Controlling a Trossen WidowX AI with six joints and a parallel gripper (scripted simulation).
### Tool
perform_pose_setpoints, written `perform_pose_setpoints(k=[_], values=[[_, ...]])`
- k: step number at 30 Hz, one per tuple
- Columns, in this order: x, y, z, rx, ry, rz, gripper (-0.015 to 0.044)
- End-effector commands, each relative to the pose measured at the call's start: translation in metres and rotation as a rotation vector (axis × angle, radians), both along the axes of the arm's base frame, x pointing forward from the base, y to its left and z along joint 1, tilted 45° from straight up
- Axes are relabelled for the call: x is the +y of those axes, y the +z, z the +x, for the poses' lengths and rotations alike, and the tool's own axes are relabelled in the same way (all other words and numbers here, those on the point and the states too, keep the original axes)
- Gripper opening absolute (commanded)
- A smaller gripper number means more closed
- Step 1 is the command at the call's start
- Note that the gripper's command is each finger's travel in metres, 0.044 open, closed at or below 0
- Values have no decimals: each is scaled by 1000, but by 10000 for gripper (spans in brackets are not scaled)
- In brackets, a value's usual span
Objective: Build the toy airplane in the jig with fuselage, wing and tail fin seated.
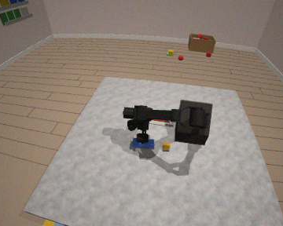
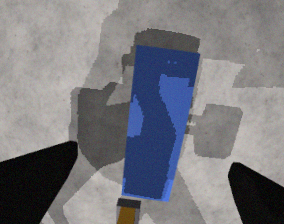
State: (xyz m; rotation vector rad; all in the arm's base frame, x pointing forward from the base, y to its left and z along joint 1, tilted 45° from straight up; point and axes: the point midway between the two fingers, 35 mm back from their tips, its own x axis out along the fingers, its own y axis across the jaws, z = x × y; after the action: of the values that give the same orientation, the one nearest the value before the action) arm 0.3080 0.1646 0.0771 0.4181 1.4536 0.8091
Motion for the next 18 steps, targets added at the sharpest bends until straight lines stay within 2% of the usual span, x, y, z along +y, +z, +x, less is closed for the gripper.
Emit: perform_pose_setpoints(k=[1,18], values=[[5,-7,-3,14,-3,0,440],[24,-27,-5,16,-4,-1,440]])
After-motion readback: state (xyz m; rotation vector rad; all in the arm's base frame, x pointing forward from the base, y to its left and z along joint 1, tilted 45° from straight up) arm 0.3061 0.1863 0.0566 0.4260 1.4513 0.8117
